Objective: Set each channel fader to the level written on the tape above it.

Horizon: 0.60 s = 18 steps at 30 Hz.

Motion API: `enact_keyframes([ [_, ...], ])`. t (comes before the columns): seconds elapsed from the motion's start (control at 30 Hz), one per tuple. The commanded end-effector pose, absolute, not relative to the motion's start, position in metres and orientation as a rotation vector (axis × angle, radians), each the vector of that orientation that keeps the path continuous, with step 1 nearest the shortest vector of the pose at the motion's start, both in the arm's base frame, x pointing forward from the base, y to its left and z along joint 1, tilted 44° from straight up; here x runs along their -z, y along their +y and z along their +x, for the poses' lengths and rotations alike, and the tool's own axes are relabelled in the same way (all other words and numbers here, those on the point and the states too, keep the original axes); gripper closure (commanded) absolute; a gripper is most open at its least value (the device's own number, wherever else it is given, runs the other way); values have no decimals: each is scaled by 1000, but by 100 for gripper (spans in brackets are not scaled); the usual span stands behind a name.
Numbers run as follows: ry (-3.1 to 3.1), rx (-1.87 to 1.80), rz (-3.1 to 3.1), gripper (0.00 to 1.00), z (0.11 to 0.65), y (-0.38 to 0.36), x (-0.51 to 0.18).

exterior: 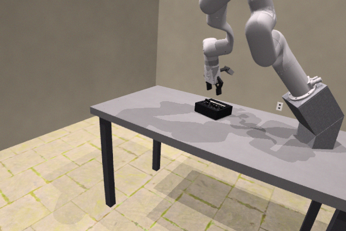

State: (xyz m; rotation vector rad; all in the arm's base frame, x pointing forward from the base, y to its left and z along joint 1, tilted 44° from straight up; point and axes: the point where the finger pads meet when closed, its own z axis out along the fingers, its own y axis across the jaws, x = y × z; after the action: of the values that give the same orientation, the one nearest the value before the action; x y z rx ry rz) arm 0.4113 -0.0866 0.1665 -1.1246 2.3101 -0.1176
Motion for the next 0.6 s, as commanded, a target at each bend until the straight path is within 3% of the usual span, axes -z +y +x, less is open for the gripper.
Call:
enact_keyframes([
  [0.0,2404,-51,-808,0,385,-114,-181],
  [0.57,2429,-510,72,0,377,-123,-196],
])
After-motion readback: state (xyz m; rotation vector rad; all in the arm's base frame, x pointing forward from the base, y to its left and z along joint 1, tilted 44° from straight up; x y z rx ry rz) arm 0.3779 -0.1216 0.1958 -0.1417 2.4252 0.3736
